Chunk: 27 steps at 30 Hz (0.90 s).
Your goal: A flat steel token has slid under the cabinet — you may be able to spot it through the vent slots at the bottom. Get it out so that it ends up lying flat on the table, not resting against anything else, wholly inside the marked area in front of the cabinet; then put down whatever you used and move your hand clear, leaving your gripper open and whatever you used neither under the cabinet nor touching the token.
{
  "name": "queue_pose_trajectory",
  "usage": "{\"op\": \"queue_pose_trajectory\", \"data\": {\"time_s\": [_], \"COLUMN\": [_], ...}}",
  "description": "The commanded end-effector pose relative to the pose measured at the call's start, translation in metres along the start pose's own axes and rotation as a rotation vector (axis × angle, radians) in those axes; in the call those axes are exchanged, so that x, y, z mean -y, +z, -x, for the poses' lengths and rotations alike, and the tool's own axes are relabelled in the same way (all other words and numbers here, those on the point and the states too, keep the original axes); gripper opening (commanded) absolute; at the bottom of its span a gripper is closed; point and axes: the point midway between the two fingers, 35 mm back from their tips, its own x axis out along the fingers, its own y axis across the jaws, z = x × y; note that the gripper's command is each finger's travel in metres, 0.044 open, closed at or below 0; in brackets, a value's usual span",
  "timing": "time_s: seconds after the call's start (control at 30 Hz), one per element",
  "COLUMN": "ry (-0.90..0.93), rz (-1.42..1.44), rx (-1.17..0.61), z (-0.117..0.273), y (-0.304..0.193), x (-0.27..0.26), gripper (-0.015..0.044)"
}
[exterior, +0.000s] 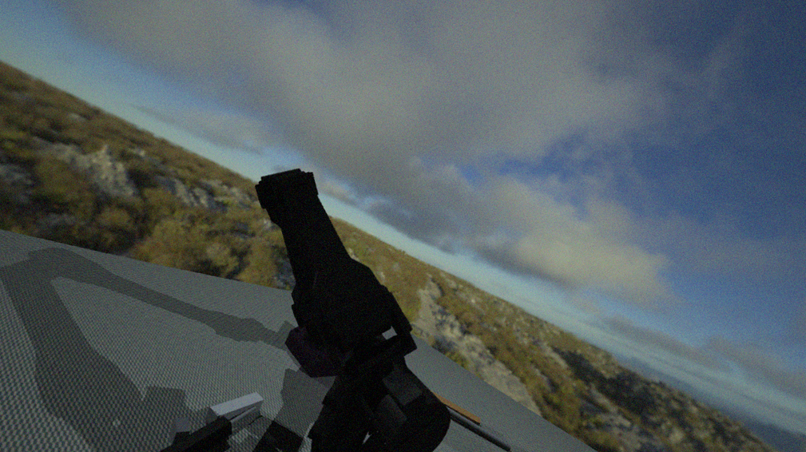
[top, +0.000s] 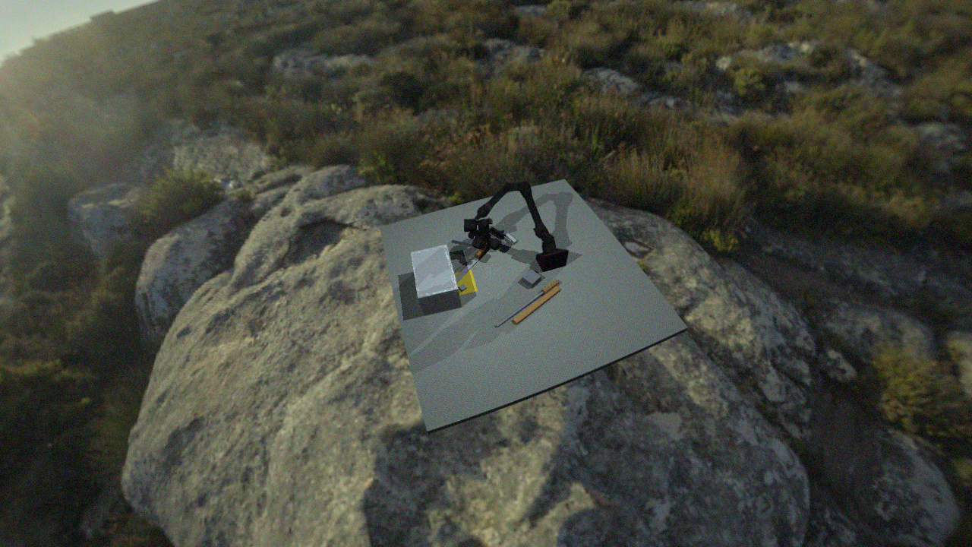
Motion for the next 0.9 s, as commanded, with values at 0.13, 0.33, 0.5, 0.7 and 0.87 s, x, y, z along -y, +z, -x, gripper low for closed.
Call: {"op": "queue_pose_trajectory", "data": {"time_s": [0.13,0.33,0.5,0.7,0.87], "ry": [0.002,0.002,0.002,0.000,0.000], "rz": [0.002,0.003,0.003,0.000,0.000], "rx": [-0.002,-0.003,-0.003,-0.002,-0.002], "z": [-0.001,-0.001,-0.001,0.000,0.001], "y": [-0.015,-0.024,-0.032,-0.031,-0.035], "x": [0.000,0.001,0.002,0.003,0.003], "gripper": [0.0000,0.0000,0.0000,0.0000,0.0000]}}
